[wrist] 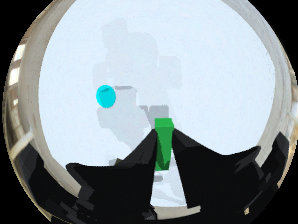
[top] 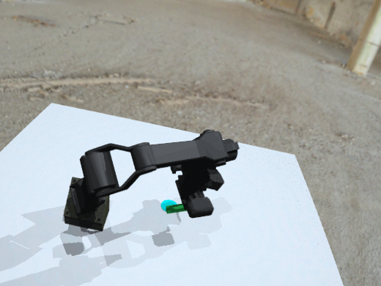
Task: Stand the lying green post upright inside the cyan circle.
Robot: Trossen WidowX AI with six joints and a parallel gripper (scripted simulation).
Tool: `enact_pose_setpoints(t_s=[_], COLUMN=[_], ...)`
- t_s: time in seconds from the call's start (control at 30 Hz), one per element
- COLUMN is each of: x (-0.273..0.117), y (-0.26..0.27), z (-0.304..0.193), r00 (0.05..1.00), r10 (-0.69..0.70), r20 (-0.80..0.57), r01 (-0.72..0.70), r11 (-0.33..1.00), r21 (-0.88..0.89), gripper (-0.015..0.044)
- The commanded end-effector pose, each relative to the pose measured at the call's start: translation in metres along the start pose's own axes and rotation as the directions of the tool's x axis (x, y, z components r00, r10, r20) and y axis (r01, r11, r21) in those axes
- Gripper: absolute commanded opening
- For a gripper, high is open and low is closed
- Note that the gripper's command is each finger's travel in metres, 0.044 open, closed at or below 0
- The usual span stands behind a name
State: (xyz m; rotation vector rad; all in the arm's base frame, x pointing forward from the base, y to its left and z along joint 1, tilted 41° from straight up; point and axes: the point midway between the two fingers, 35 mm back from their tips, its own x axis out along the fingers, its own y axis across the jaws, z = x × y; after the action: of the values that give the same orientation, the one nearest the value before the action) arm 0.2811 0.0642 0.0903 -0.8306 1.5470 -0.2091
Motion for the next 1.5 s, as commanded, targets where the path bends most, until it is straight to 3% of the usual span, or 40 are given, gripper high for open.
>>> enact_pose_setpoints(t_s=[0.0,1.0,1.47], x=[0.001,0.002,0.005], y=[0.015,0.106,0.138], z=[0.005,0.019,0.017], r00=[1.0,0.999,0.999], r10=[0.004,-0.019,-0.036], r20=[-0.008,-0.029,-0.036], r01=[-0.004,-0.001,0.0], r11=[0.996,0.824,0.711], r21=[-0.086,-0.566,-0.703], gripper=[0.0023,0.0023,0.0023])
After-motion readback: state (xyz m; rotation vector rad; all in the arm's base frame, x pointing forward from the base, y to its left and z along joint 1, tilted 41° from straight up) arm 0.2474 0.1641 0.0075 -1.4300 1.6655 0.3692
